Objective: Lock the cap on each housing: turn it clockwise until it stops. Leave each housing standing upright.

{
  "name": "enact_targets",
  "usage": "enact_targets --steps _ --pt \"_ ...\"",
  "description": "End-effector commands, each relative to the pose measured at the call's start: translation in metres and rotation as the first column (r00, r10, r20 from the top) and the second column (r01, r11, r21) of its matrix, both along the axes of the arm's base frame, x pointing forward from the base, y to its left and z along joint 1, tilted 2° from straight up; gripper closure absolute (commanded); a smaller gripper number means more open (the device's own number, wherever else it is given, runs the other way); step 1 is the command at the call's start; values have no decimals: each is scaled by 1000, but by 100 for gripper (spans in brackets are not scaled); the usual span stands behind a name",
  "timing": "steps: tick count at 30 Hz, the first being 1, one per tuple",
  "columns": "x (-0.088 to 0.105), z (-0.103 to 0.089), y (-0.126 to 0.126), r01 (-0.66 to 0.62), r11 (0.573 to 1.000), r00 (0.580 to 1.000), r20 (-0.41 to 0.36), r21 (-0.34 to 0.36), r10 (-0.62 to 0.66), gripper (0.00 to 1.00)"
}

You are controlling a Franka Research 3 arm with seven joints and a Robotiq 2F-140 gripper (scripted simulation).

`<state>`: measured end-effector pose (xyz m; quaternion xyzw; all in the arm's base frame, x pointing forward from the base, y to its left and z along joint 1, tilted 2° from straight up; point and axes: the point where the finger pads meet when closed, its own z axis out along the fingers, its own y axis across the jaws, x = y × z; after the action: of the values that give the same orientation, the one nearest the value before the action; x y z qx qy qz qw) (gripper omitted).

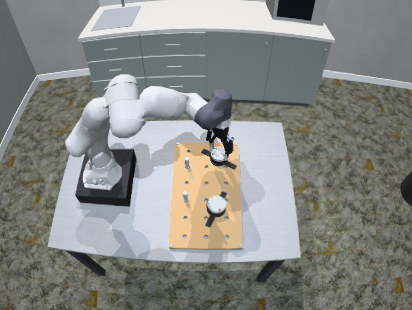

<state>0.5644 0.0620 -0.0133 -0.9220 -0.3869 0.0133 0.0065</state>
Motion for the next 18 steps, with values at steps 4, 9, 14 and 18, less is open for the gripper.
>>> enact_targets --steps 4,9,14,18 --pt "-2 0 -7 -9 1000 1000 -2 -3 9 90" --pt "-2 0 -10 -9 1000 1000 -2 -3 9 90" --pt "-3 0 -16 -9 1000 1000 -2 -3 9 90" --pt "-4 0 -21 -9 1000 1000 -2 -3 9 90"
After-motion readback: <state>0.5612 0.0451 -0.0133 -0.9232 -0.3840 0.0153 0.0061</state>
